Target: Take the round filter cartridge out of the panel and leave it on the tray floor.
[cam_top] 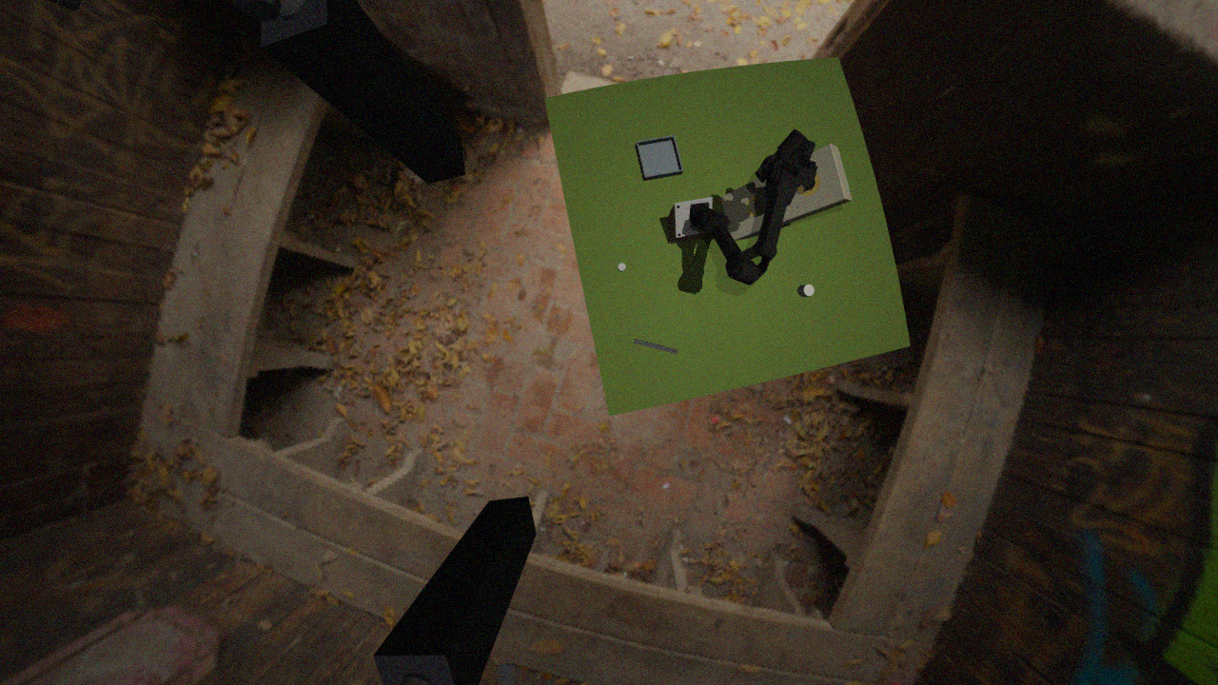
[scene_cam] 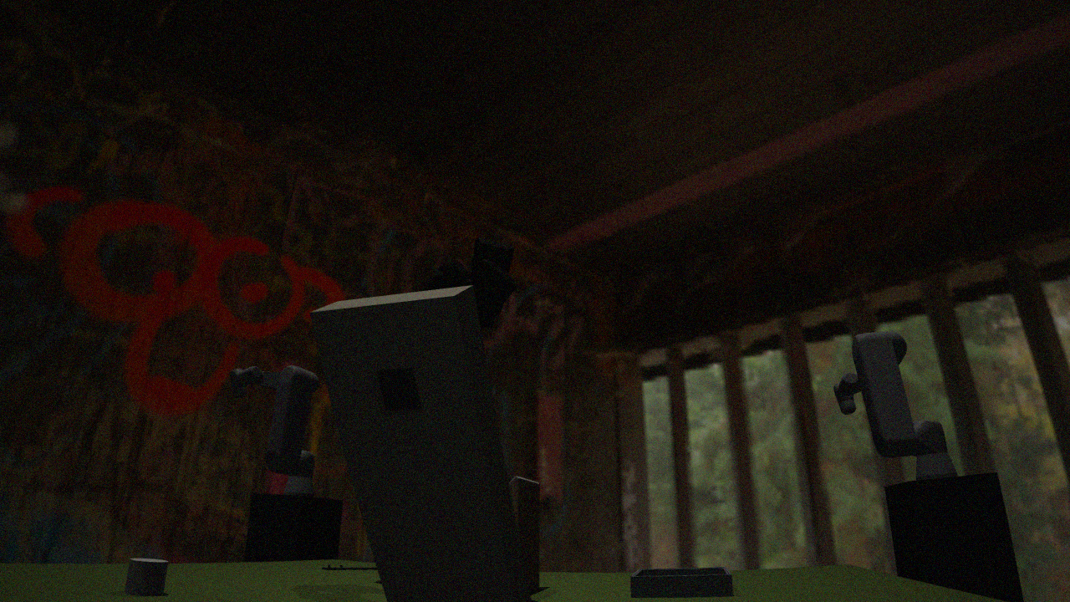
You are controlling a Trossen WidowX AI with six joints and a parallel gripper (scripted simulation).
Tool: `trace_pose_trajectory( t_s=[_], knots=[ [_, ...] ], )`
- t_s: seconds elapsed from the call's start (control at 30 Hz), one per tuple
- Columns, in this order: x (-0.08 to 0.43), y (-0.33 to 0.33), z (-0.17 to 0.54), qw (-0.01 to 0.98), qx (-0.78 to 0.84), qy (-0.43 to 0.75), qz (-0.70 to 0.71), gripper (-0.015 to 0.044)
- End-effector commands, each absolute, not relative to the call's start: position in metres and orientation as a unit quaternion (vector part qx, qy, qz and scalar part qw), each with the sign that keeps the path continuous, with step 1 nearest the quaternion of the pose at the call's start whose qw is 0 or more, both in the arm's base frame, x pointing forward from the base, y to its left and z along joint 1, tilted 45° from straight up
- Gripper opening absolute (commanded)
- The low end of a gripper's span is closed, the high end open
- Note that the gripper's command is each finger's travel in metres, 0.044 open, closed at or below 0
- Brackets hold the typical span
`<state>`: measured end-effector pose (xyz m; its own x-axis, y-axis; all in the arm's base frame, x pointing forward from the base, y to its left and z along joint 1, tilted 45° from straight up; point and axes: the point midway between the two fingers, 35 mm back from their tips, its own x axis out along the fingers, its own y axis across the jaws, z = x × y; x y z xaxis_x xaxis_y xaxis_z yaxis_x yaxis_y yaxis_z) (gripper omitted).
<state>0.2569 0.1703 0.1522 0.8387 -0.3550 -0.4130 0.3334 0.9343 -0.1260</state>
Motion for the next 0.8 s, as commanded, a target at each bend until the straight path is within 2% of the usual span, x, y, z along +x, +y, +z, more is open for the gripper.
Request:
trace_pose_trajectory(
  t_s=[0.0, 0.1, 0.23, 0.43, 0.77],
  knots=[
    [0.253, 0.194, 0.178, 0.961, -0.017, 0.214, -0.177, 0.0331],
    [0.252, 0.198, 0.183, 0.961, -0.017, 0.213, -0.176, 0.041],
    [0.248, 0.171, 0.153, 0.933, -0.128, 0.283, -0.182, 0.0305],
    [0.222, 0.107, 0.098, 0.813, -0.335, 0.444, -0.17, 0.0305],
    [0.225, 0.102, 0.092, 0.809, -0.34, 0.45, -0.168, 0.0305]
  ],
)
